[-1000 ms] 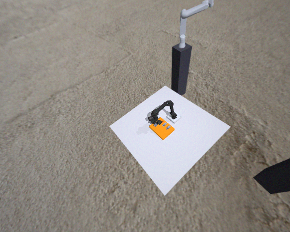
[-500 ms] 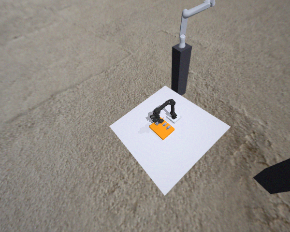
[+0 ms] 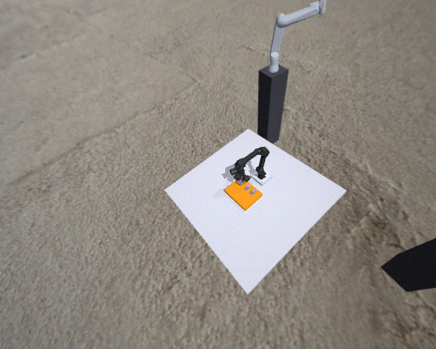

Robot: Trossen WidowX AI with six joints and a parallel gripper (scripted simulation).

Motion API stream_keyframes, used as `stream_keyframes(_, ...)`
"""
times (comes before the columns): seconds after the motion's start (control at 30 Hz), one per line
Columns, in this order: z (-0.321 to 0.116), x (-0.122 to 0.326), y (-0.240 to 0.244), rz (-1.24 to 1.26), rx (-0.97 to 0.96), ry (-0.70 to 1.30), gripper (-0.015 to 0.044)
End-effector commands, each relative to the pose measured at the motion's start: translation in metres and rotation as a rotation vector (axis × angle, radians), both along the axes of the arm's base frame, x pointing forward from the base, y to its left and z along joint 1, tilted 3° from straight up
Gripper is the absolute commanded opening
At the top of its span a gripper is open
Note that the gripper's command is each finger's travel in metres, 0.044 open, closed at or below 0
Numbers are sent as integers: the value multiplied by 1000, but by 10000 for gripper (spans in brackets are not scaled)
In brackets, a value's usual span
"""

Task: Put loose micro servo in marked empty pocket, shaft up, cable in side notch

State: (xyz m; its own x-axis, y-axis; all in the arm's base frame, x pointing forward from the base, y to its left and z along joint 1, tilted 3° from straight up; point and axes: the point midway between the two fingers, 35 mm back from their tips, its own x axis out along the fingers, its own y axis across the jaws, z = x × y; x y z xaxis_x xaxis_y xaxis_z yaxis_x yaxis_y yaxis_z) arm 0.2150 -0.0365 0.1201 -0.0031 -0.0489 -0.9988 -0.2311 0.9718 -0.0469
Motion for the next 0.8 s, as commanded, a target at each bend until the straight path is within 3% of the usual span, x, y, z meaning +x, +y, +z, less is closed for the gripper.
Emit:
stream_keyframes(0.0,3,-14,-2,-39,3,-14,0)
stream_keyframes(0.77,-18,-16,-4,-51,2,-15,0)
